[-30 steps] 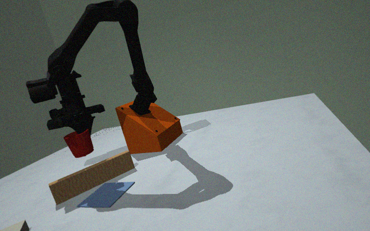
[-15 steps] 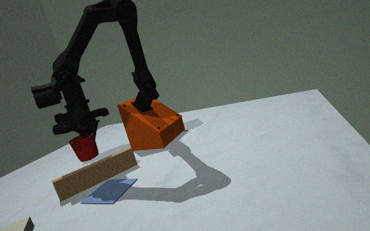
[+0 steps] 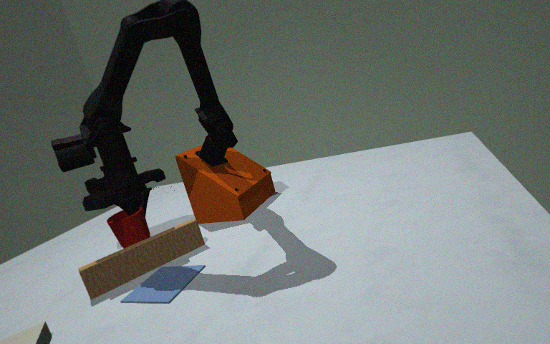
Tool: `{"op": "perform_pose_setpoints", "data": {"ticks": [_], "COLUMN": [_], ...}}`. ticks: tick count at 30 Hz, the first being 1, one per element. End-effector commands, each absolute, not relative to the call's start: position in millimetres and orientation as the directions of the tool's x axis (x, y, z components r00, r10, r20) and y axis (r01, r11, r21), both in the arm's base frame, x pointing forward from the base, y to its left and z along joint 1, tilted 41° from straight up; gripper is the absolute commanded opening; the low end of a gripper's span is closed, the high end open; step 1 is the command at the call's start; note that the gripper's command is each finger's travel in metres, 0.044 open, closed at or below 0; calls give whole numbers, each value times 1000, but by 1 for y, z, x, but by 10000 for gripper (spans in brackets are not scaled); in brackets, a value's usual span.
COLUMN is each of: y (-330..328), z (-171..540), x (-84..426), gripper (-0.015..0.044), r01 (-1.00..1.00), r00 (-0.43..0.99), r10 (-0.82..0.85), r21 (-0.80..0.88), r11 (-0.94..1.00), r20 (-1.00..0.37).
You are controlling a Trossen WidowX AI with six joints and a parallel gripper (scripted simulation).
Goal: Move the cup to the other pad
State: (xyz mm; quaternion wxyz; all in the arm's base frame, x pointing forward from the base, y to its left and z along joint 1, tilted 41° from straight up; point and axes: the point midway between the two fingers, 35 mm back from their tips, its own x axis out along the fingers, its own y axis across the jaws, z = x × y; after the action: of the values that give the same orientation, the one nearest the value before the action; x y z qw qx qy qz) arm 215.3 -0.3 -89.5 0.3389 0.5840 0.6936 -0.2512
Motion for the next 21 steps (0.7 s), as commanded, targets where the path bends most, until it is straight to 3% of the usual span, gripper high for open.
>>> {"op": "perform_pose_setpoints", "data": {"ticks": [1, 21], "y": [3, 15], "z": [-94, -107], "x": [215, 212], "gripper": [0, 0], "r01": [981, 980], "r00": [-85, -89], "r10": [642, 641], "r21": [47, 47], "r11": [186, 192], "r20": [-762, -762]}}
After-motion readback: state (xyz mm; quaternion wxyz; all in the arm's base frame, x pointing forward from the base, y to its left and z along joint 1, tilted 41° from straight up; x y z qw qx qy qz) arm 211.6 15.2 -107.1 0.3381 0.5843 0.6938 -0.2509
